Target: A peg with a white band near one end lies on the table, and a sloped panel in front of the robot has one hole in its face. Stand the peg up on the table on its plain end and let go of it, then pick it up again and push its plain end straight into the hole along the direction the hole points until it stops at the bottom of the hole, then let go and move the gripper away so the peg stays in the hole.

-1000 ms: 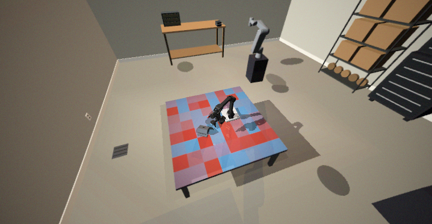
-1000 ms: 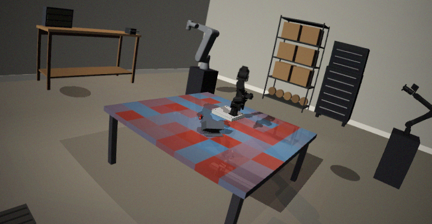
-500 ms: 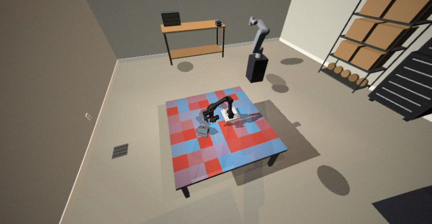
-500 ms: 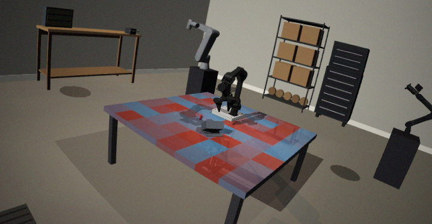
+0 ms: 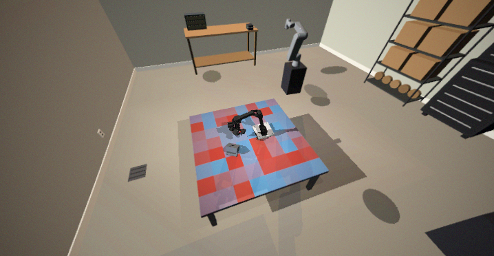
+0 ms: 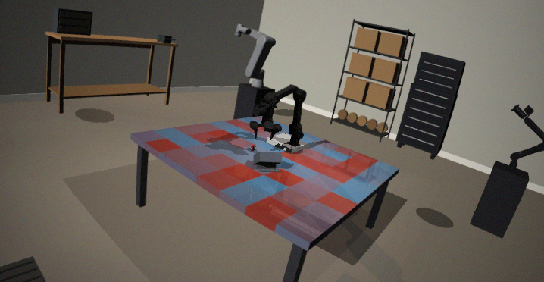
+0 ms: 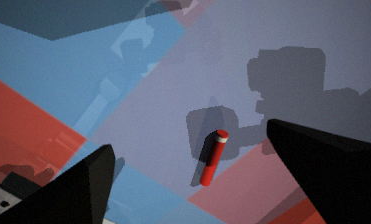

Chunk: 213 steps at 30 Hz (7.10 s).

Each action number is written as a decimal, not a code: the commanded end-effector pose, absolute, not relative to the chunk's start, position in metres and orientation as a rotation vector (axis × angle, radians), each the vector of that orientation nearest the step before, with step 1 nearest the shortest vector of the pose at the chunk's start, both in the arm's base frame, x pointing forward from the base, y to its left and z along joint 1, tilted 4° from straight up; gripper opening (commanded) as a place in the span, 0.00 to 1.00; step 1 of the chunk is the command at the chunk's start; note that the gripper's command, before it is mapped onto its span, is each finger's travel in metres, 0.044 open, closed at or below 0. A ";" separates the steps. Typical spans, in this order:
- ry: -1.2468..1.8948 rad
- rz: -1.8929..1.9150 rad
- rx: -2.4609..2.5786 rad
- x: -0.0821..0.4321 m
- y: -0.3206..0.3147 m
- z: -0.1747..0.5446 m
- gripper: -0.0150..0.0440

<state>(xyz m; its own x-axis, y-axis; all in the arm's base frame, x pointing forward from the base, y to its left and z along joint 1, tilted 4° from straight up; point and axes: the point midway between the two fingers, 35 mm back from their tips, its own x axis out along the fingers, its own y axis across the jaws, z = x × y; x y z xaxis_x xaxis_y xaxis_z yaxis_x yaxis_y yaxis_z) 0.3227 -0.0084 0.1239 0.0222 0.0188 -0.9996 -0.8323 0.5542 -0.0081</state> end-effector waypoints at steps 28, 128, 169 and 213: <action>1.604 0.489 -0.539 0.317 -0.093 0.070 1.00; 1.315 0.547 -0.444 0.307 -0.101 0.039 0.34; 0.979 0.596 -0.330 0.287 -0.116 0.053 0.34; 0.618 0.632 -0.207 0.263 -0.134 0.057 0.34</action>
